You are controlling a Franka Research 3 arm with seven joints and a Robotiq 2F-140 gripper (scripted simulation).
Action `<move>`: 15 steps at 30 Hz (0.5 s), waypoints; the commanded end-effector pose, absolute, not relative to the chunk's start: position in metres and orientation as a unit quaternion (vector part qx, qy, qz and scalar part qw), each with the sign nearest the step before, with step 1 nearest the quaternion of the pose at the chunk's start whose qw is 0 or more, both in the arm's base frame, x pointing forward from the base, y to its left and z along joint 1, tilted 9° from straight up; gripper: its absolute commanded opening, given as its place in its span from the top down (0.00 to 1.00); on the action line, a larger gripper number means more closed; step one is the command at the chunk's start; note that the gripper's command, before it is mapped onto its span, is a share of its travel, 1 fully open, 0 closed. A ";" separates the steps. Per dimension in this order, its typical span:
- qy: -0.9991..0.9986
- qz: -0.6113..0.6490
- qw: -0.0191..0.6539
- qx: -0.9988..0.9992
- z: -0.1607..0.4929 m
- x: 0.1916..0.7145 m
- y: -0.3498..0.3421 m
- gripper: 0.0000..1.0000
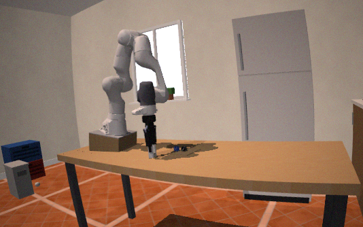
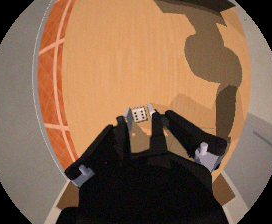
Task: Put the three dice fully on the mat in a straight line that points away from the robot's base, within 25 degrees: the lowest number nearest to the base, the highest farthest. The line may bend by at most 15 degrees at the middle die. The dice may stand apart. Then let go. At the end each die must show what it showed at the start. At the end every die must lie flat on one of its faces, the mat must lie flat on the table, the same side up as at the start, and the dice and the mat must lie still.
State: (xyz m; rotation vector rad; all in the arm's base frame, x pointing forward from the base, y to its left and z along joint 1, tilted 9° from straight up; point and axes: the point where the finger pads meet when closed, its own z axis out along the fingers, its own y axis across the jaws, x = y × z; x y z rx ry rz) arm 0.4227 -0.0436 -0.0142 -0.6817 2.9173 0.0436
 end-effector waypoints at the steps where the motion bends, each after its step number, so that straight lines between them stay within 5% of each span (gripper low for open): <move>1: 0.970 0.013 0.075 -0.231 -0.014 0.424 -0.045 0.75; 9: 0.970 0.013 0.075 -0.231 -0.014 0.424 -0.045 0.75; 10: 0.970 0.013 0.075 -0.231 -0.014 0.424 -0.045 0.87; 15: 0.970 0.013 0.075 -0.231 -0.014 0.424 -0.045 0.87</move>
